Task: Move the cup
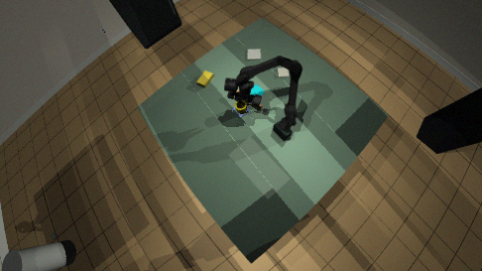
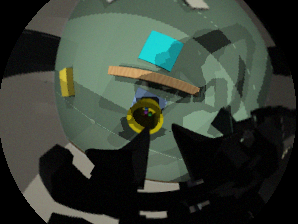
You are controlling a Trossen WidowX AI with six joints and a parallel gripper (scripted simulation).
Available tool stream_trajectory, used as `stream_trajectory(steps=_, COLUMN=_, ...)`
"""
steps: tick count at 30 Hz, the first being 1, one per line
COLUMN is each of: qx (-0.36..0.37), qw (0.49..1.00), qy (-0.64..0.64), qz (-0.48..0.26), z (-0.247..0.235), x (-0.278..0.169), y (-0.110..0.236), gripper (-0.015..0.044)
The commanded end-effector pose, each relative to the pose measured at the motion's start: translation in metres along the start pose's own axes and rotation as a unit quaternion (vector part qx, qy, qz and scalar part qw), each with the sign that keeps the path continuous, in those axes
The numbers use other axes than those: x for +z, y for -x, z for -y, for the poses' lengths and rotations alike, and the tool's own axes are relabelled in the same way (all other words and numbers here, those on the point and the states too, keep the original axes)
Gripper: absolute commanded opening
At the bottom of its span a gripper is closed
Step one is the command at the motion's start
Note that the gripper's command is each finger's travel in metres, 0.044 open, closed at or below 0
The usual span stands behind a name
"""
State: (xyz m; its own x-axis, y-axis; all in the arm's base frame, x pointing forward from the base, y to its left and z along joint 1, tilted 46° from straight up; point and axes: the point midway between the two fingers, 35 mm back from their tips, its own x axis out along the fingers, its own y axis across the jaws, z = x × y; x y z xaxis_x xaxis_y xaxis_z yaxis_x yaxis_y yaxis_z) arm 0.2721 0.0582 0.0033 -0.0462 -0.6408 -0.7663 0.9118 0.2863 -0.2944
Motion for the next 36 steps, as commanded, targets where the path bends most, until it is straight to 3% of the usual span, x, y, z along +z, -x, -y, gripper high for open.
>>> stream_trajectory(steps=1, qx=-0.028, qw=0.999, qy=-0.011, qz=0.033, z=0.002, x=-0.003, y=-0.002, gripper=0.0167)
stream_trajectory(steps=36, qx=-0.027, qw=0.999, qy=-0.011, qz=0.033, z=0.003, x=0.000, y=-0.050, gripper=0.0167)
